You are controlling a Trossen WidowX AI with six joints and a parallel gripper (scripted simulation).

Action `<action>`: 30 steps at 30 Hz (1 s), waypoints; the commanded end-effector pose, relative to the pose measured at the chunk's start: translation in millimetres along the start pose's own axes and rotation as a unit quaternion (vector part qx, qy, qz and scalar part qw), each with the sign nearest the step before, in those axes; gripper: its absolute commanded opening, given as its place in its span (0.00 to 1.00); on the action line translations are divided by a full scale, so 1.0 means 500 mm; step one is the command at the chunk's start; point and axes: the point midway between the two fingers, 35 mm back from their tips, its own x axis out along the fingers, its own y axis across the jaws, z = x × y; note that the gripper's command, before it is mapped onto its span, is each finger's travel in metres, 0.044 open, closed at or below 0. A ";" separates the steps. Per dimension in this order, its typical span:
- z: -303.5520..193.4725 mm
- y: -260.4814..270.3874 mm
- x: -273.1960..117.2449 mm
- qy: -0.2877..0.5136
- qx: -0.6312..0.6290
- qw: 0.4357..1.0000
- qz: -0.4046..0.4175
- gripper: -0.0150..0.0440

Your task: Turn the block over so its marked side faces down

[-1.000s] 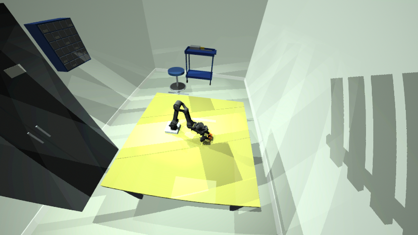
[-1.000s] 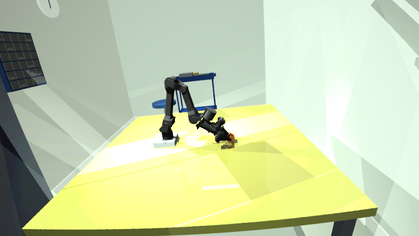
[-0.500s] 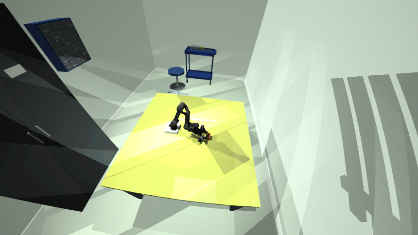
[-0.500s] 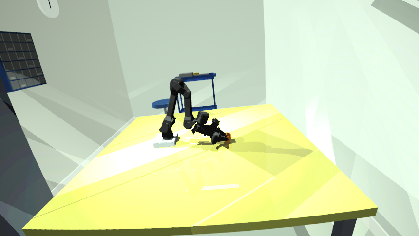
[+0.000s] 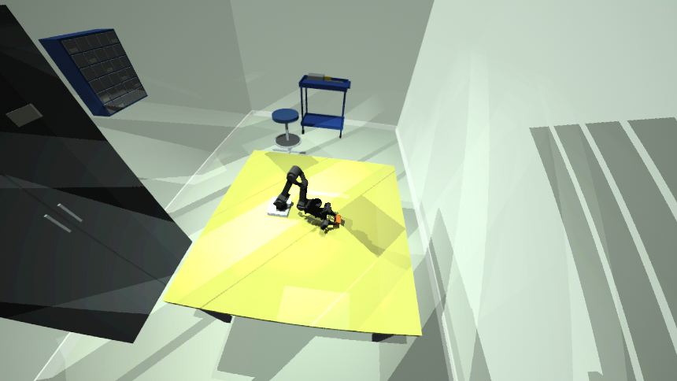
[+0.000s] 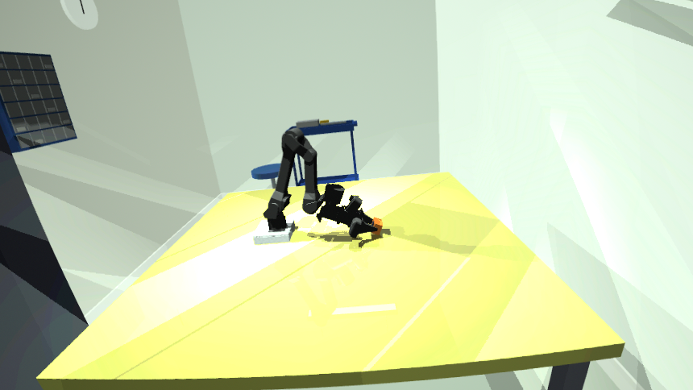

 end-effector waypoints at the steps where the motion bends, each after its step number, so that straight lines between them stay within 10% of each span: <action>1: 0.002 0.001 0.000 -0.003 0.003 1.000 0.002 0.30; 17: 0.002 0.001 0.000 -0.003 0.003 1.000 0.002 1.00; 30: 0.002 0.001 0.000 -0.003 0.003 1.000 0.002 1.00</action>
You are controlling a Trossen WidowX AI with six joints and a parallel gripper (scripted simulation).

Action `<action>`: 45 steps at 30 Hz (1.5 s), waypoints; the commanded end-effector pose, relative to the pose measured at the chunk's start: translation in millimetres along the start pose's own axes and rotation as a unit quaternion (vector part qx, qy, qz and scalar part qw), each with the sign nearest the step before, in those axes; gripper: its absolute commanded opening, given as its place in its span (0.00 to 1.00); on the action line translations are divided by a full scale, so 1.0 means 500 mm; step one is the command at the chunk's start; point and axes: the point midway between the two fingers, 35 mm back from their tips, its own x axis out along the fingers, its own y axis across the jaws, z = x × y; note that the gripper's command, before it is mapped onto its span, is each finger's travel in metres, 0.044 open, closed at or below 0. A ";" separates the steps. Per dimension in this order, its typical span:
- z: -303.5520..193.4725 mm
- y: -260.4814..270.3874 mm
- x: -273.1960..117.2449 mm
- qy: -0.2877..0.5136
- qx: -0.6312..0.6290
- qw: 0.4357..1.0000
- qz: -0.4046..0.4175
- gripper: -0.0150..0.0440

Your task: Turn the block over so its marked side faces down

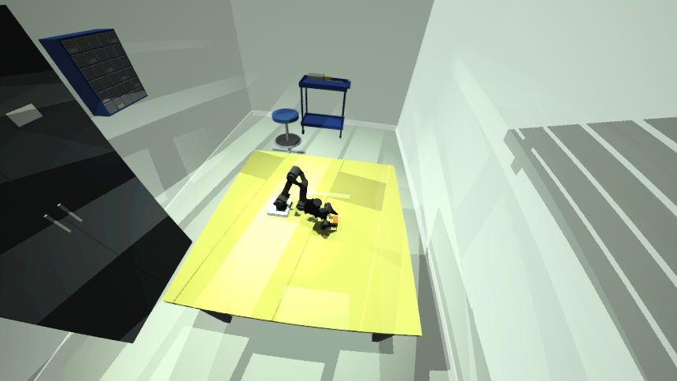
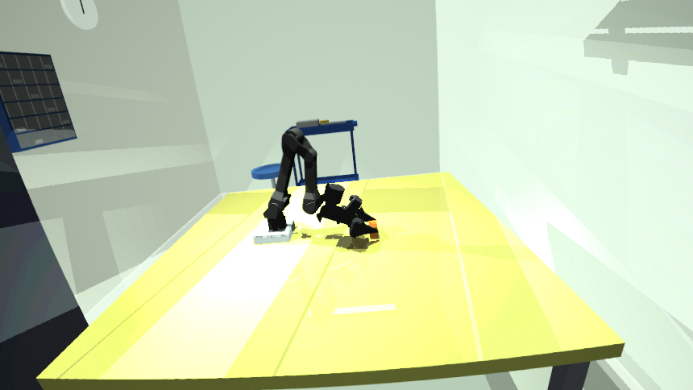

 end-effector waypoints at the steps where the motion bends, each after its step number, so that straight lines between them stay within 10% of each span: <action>1: 0.001 0.001 0.000 -0.001 0.003 1.000 0.002 1.00; 21: 0.001 0.001 0.002 0.002 0.003 1.000 0.002 1.00; 37: 0.109 -0.001 -0.078 0.271 0.002 0.963 0.003 1.00; 45: 0.115 0.000 -0.093 0.283 0.002 0.959 0.003 1.00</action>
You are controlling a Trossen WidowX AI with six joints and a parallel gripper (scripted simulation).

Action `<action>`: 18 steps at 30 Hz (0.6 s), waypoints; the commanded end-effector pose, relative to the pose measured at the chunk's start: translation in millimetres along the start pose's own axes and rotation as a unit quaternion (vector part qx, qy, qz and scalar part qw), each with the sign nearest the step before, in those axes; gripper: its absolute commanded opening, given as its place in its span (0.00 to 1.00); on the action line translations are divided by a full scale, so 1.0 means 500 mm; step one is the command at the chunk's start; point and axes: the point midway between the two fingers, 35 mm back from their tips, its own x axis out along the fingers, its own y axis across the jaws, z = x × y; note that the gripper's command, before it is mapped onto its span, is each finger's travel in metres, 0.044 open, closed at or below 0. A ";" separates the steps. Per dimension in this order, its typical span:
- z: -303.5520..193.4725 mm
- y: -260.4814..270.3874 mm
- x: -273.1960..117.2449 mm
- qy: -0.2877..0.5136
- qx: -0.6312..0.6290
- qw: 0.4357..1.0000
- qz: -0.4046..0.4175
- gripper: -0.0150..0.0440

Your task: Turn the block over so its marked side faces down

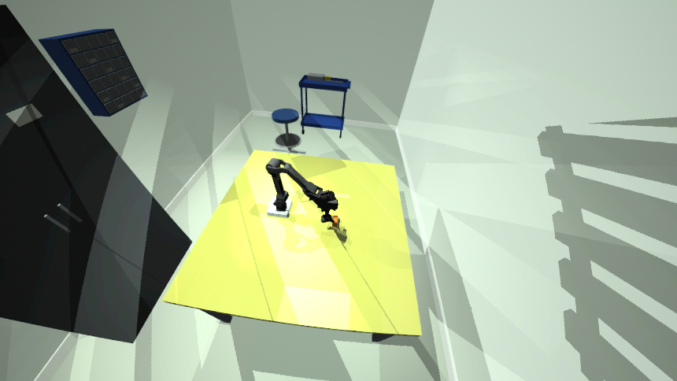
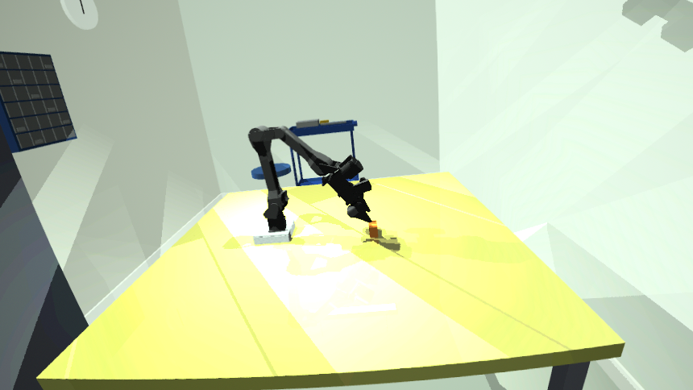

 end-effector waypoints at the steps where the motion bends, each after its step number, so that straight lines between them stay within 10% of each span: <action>1: 0.001 0.003 -0.040 0.024 -0.009 1.000 -0.003 1.00; 18: 0.073 0.001 -0.032 0.215 -0.004 0.977 -0.003 1.00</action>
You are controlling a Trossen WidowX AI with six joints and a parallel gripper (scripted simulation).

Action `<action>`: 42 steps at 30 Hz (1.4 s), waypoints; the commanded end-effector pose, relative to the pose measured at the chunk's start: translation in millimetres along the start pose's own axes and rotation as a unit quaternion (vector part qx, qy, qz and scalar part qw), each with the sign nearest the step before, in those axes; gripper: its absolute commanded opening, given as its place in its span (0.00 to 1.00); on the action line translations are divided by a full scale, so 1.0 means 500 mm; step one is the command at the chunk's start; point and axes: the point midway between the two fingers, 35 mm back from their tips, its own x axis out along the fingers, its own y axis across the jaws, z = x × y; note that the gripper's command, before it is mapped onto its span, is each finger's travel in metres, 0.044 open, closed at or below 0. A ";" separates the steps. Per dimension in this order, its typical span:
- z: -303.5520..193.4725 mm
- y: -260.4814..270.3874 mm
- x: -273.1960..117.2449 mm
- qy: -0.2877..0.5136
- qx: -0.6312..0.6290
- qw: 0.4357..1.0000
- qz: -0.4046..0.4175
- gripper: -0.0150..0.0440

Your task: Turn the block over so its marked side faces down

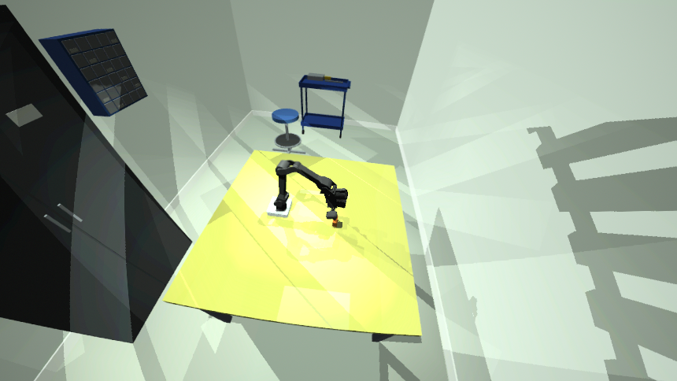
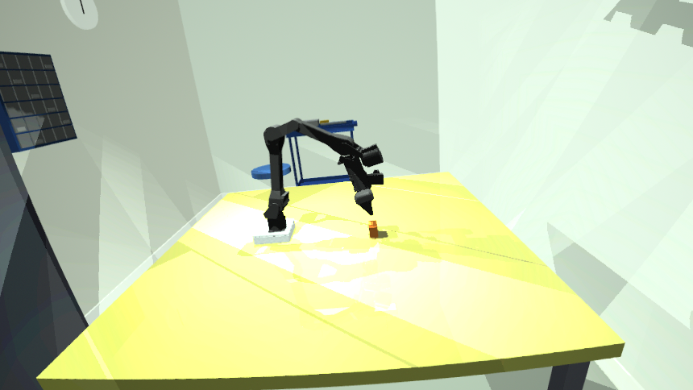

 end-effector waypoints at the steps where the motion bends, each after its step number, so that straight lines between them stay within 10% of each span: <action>1: 0.012 0.002 -0.005 0.060 0.001 0.998 -0.002 1.00; 42: -0.017 0.002 0.135 0.135 -0.001 0.991 -0.004 1.00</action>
